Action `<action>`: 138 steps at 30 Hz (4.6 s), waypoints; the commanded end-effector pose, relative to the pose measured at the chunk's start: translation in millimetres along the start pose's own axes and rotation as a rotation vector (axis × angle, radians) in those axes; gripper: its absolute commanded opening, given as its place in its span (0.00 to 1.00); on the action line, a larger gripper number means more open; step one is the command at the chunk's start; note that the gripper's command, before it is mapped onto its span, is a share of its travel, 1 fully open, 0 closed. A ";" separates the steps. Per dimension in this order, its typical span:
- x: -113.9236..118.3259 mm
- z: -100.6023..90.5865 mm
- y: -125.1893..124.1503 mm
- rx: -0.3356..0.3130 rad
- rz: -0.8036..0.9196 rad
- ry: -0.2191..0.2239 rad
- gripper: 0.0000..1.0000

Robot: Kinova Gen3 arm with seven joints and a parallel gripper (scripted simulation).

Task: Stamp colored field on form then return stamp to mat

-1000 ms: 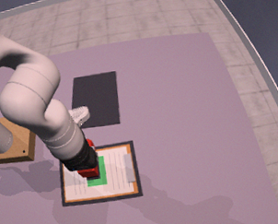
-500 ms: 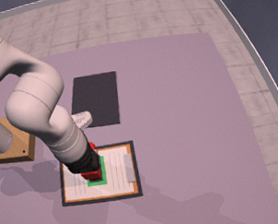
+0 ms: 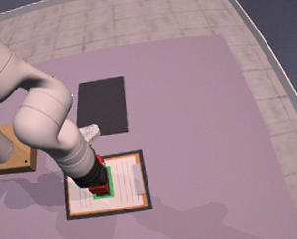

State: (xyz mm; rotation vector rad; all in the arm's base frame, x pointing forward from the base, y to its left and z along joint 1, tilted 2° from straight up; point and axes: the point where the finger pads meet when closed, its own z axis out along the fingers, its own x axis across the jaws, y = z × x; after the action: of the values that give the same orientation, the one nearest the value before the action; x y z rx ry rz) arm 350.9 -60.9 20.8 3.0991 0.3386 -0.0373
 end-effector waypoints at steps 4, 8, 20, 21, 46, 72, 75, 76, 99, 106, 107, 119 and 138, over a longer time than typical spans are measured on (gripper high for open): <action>-0.3 2.3 0.0 0.001 -0.005 0.001 0.57; -0.2 2.5 0.2 0.000 -0.005 0.002 0.57; -1.2 4.7 -0.4 0.001 -0.005 0.001 0.57; -1.2 4.7 -0.4 0.001 -0.005 0.001 0.57; -0.1 28.1 0.3 -0.001 -0.005 0.003 0.57; -0.6 29.9 0.2 -0.001 -0.005 0.003 0.57; -3.3 27.0 -1.6 0.005 -0.005 -0.006 0.57; -1.8 23.5 -1.2 0.004 -0.005 -0.002 0.57; -2.3 1.6 -1.5 0.005 -0.005 -0.004 0.57; -1.3 -0.2 -1.1 0.004 -0.005 -0.002 0.57; -0.1 -2.9 -0.7 0.003 -0.005 0.001 0.57; 0.6 -40.3 0.1 0.003 -0.005 0.003 0.57; 5.1 -38.1 -19.7 0.006 0.013 -0.006 0.57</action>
State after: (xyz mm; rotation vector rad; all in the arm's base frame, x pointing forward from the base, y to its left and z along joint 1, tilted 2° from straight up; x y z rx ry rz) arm 352.1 -51.2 57.2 3.1041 0.3327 -0.0401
